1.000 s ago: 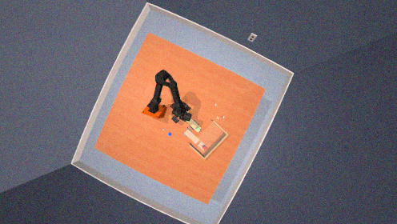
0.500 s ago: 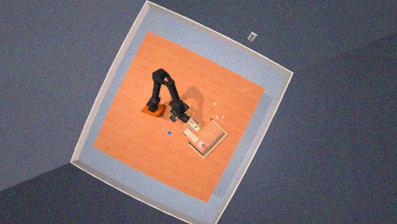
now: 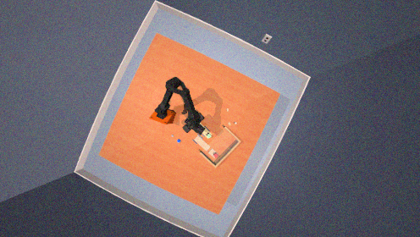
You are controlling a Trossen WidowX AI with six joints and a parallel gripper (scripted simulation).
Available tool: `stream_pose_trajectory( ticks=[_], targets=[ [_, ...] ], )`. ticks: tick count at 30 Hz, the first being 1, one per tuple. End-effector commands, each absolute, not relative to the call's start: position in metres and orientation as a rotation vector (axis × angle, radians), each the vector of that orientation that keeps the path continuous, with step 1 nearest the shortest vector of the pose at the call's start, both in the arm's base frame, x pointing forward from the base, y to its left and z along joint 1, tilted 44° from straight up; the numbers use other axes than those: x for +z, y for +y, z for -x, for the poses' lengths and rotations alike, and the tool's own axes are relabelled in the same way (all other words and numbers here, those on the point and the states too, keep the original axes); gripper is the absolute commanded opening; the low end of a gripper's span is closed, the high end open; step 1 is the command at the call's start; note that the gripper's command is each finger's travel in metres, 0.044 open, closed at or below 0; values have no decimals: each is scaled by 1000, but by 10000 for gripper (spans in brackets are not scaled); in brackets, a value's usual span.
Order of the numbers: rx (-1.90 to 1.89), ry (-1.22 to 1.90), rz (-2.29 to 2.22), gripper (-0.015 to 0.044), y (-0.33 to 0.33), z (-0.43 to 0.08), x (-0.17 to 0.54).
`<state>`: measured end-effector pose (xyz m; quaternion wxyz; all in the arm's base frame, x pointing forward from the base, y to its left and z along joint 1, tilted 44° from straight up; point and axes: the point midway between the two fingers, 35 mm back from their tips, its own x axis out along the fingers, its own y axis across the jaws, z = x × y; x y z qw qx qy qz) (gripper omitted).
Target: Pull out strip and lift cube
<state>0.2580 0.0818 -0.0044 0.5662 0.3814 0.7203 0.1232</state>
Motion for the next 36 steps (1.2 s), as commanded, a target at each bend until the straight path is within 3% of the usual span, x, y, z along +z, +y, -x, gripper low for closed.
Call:
stream_pose_trajectory(
  ticks=[1,36],
  targets=[
    [285,1699,-895,440,78,-273,-8],
    [287,1691,-891,440,49,-381,-23]
  ],
)
